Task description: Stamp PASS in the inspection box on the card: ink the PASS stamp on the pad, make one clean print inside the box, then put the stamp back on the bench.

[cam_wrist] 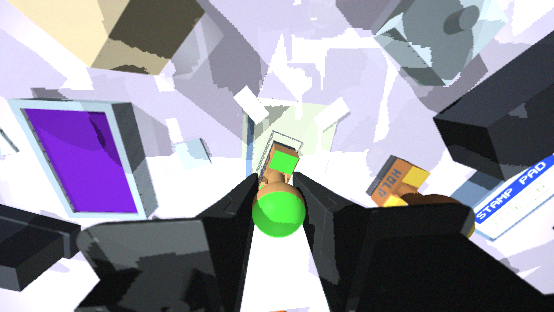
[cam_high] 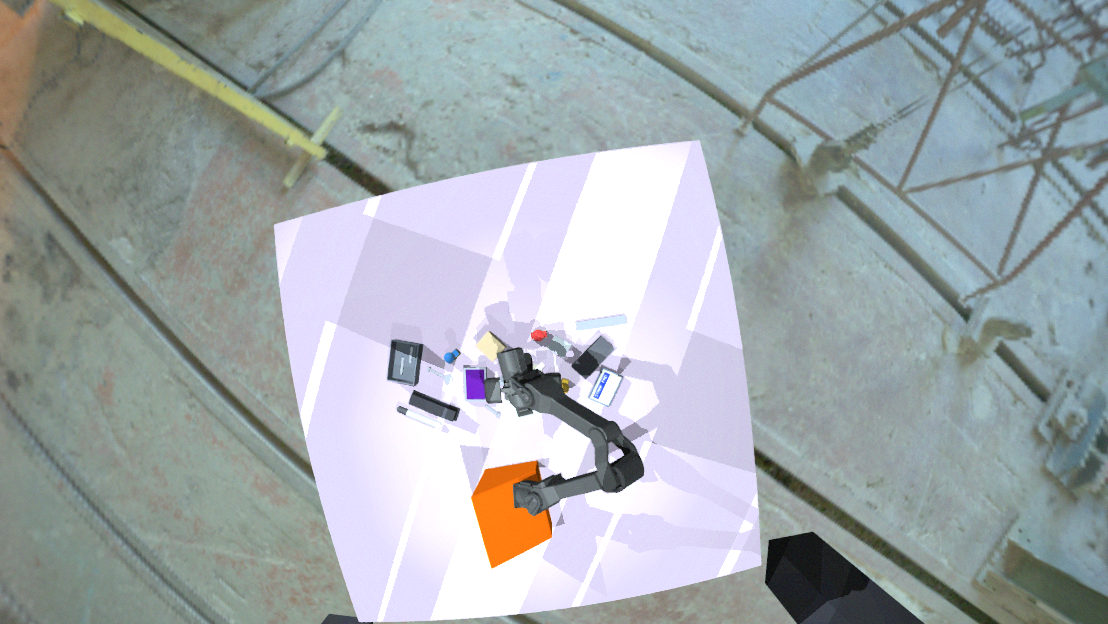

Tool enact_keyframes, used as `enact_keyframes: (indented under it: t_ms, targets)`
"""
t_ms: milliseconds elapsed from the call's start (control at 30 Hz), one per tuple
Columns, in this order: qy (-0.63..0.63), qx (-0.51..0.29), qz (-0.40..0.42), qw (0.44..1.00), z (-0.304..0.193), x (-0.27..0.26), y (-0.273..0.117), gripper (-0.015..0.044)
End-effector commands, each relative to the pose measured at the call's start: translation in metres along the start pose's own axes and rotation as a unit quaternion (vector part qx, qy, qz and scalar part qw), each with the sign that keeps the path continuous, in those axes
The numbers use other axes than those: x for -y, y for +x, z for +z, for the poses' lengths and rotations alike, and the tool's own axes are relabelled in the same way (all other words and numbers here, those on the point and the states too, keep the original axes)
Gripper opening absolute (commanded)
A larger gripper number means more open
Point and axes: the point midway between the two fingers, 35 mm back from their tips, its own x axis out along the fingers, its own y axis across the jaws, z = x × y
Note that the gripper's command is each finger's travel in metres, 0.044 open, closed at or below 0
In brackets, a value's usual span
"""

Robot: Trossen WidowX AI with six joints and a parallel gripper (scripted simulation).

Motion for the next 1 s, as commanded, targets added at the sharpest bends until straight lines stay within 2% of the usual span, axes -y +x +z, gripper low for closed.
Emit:
enact_keyframes:
  t_ms: [0,433,967]
  targets:
    - [0.003,0.003,0.000,1.000,0.002,0.001,-0.004,0.0000]
    - [0.003,0.003,0.000,1.000,0.002,0.000,-0.008,0.0000]
    - [0.003,0.003,0.002,1.000,0.004,-0.001,-0.033,0.0000]
